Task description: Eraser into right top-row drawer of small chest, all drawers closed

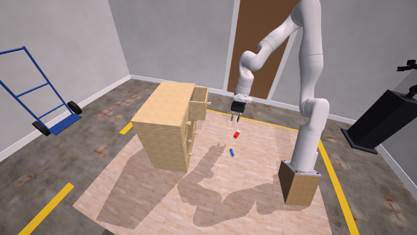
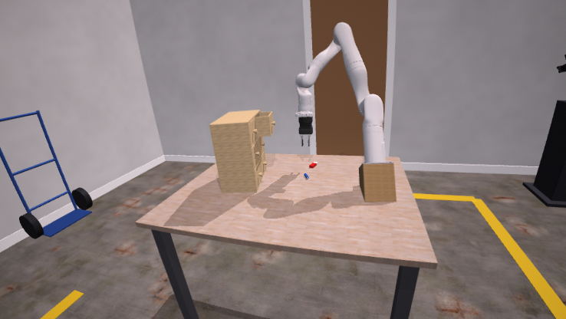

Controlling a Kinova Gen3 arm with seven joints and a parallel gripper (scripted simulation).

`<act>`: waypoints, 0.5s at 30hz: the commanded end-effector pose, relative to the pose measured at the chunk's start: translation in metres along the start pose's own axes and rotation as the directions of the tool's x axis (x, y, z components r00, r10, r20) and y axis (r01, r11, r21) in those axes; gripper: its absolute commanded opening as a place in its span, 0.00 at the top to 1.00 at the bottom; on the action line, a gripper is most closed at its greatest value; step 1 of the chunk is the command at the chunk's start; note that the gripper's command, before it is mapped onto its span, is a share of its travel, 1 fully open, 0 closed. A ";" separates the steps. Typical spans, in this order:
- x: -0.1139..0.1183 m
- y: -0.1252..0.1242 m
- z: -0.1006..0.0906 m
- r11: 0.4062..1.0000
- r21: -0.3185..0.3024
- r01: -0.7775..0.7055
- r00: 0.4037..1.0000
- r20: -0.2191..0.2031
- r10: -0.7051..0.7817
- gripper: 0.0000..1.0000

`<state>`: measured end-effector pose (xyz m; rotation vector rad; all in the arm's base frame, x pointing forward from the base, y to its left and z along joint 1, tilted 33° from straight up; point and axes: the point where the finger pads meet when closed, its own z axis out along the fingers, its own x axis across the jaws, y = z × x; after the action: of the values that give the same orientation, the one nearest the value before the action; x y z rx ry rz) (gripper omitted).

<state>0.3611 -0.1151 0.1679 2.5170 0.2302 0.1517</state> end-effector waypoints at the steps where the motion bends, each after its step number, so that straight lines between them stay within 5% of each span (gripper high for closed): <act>1: -0.010 0.002 0.011 0.999 0.001 -0.053 0.998 0.014 0.053 0.33; 15: -0.031 0.004 0.039 0.958 0.023 -0.285 0.958 0.034 0.284 0.33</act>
<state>0.3405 -0.1436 0.1390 2.5665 -0.1285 0.2288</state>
